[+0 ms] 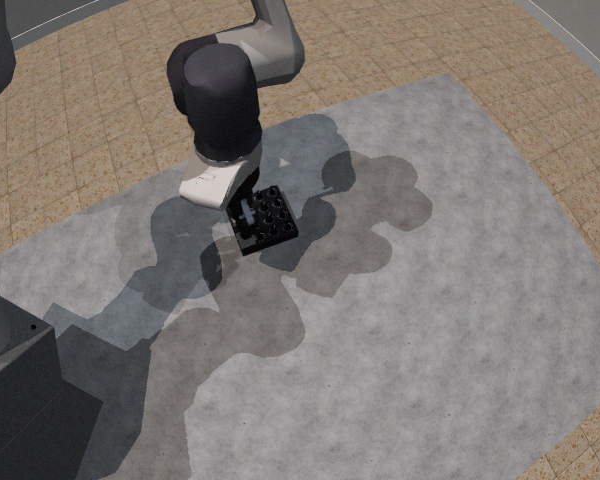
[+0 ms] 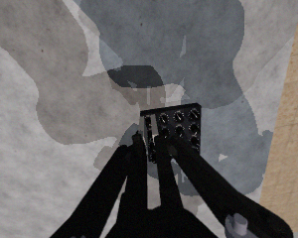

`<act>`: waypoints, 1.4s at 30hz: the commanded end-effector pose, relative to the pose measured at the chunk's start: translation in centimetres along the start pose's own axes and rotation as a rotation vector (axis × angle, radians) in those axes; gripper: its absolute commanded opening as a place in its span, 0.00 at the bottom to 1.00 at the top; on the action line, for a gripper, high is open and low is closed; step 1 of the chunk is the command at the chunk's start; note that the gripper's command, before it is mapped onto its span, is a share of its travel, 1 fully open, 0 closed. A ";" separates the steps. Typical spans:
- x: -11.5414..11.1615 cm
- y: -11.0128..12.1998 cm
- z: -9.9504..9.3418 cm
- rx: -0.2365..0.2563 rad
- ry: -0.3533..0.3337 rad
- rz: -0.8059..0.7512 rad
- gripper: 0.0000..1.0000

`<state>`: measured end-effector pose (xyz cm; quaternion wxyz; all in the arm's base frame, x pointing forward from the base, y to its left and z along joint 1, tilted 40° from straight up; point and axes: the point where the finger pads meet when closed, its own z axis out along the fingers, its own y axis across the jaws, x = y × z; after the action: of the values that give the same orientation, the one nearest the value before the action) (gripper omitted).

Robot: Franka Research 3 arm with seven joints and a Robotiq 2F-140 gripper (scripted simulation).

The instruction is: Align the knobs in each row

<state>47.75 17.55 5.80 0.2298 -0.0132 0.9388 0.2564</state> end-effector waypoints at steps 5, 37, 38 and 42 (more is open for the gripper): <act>0.0 -0.1 0.0 0.002 0.000 -0.004 0.05; 0.0 -0.1 0.0 0.002 0.000 0.055 0.05; 0.0 -0.1 0.0 0.002 0.000 0.063 0.05; 0.0 -0.1 0.0 0.002 0.000 0.080 0.05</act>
<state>47.75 17.56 5.79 0.2258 0.0049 0.9386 0.2606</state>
